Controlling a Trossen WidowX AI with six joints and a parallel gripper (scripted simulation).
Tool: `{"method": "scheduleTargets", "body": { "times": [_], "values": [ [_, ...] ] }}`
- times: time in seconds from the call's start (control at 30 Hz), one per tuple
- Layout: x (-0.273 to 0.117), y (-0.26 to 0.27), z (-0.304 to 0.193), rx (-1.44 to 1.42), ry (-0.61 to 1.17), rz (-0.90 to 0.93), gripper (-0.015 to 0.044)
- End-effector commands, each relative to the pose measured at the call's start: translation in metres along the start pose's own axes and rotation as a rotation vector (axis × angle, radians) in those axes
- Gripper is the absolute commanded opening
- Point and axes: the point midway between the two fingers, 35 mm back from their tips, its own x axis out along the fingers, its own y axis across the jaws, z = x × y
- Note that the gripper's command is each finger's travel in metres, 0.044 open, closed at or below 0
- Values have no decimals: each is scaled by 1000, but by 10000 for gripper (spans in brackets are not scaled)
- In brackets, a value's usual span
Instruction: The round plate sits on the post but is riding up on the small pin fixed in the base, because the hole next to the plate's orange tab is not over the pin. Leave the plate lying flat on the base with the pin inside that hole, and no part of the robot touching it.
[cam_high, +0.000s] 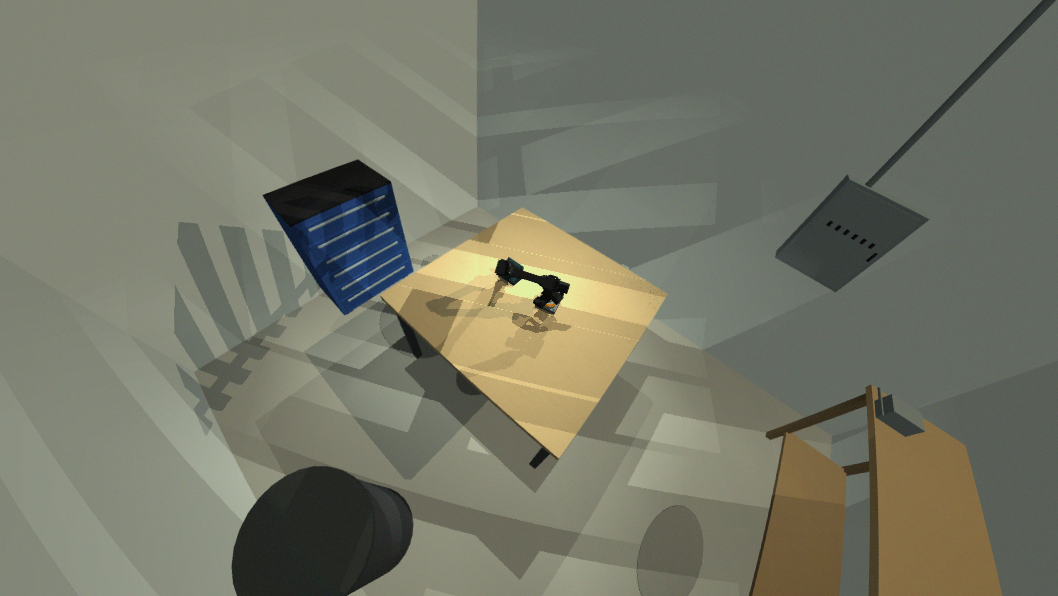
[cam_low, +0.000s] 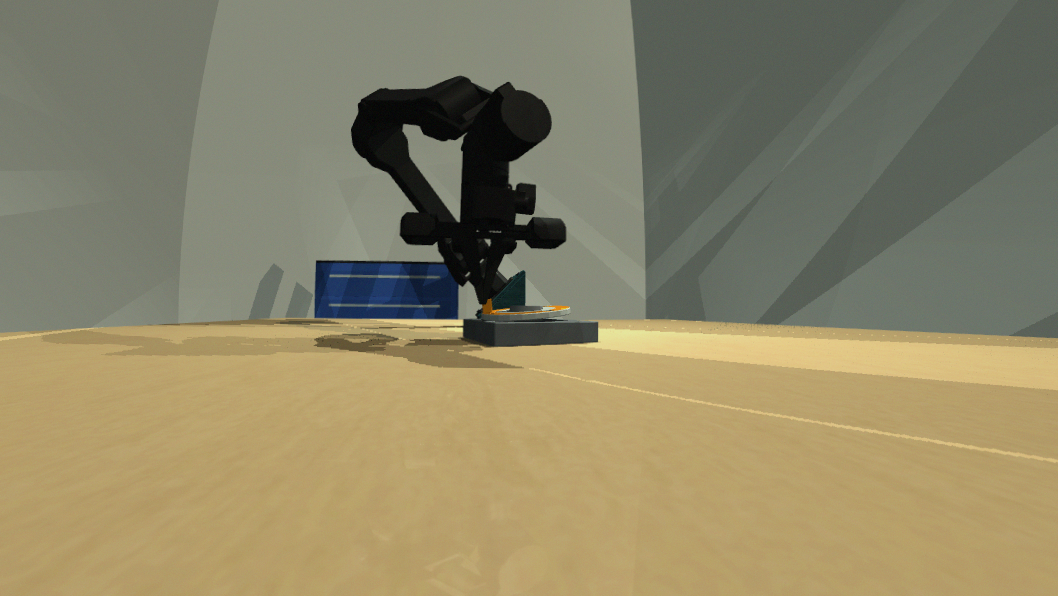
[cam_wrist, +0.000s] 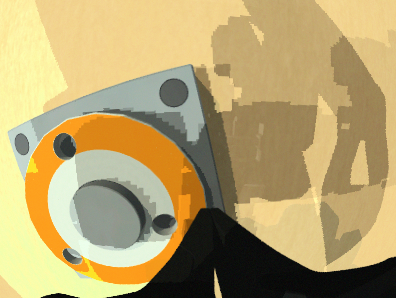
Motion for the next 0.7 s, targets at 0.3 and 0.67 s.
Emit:
{"method": "scheduleTargets", "body": {
  "times": [0.3,0.67],
  "values": [
    [0,2,-19,-4,8,2,0],
    [-2,9,-35,-4,9,3,0]
  ]
}}
